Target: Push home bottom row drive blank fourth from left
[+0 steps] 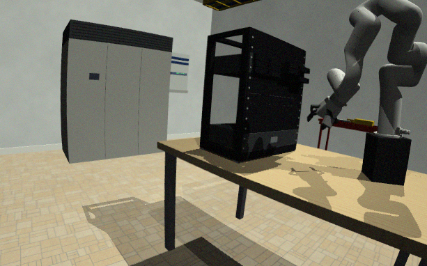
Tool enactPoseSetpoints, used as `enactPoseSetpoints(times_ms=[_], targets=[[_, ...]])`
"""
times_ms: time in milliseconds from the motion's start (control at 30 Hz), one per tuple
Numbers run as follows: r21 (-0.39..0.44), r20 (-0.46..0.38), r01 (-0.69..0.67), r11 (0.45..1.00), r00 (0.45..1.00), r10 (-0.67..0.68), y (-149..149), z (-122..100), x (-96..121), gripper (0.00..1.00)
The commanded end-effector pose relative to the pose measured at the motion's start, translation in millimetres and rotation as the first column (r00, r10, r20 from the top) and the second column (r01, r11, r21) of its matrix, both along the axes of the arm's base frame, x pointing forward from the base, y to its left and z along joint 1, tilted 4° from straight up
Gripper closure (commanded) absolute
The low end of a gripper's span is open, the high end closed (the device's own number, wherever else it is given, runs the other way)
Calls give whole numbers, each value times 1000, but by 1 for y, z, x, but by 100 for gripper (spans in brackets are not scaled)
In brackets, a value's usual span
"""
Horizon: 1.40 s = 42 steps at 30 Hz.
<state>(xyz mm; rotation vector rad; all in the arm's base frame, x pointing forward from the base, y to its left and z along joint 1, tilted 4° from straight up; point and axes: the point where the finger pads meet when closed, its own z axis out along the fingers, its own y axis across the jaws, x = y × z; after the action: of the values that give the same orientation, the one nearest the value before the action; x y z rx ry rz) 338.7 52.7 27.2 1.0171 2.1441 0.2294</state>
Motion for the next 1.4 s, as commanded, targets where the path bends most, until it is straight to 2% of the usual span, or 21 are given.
enactPoseSetpoints(times_ms=[0, 200, 267, 500, 733, 833, 1133, 1367], targets=[[49, 127, 47, 998, 990, -53, -2, 32, 11, 0], [125, 246, 78, 989, 963, -107, -1, 63, 23, 0], [125, 246, 78, 989, 963, -107, -1, 63, 23, 0], [241, 382, 88, 967, 907, -177, 4, 104, 34, 0], [355, 480, 65, 933, 844, -241, 11, 141, 38, 0], [370, 491, 60, 927, 835, -250, 12, 146, 39, 0], [492, 564, 2, 871, 762, -320, 21, 183, 39, 0], [554, 591, -40, 831, 723, -359, 26, 203, 37, 0]])
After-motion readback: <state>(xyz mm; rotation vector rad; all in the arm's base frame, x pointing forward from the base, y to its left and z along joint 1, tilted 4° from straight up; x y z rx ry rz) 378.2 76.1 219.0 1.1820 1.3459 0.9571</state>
